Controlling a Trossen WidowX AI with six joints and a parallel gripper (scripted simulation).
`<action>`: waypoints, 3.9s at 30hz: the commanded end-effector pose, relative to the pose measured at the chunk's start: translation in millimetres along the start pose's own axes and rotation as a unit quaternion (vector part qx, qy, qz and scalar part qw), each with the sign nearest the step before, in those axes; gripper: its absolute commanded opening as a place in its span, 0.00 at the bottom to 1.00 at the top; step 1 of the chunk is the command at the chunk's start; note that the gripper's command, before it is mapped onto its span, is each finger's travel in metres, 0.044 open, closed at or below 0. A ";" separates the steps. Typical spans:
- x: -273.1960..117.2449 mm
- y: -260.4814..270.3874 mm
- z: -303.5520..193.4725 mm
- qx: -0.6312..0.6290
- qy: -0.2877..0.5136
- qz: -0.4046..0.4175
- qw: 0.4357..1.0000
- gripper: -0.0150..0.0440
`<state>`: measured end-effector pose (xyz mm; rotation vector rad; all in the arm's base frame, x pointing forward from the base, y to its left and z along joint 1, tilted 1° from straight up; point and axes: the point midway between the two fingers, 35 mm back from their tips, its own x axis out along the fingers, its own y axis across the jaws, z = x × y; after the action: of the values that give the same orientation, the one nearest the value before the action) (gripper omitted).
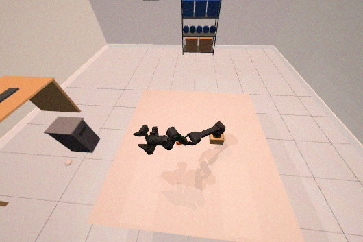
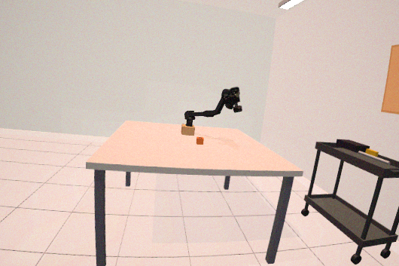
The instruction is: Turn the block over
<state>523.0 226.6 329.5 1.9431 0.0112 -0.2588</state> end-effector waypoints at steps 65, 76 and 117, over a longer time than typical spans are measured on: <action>-408.7 405.8 285.9 0.861 0.505 -0.017 -0.065 1.00; -274.1 350.1 359.4 0.892 0.333 -0.012 -0.306 1.00; -130.8 -185.5 287.1 0.657 -0.381 0.493 -0.423 1.00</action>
<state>329.2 47.3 88.0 0.0602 1.4858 0.0125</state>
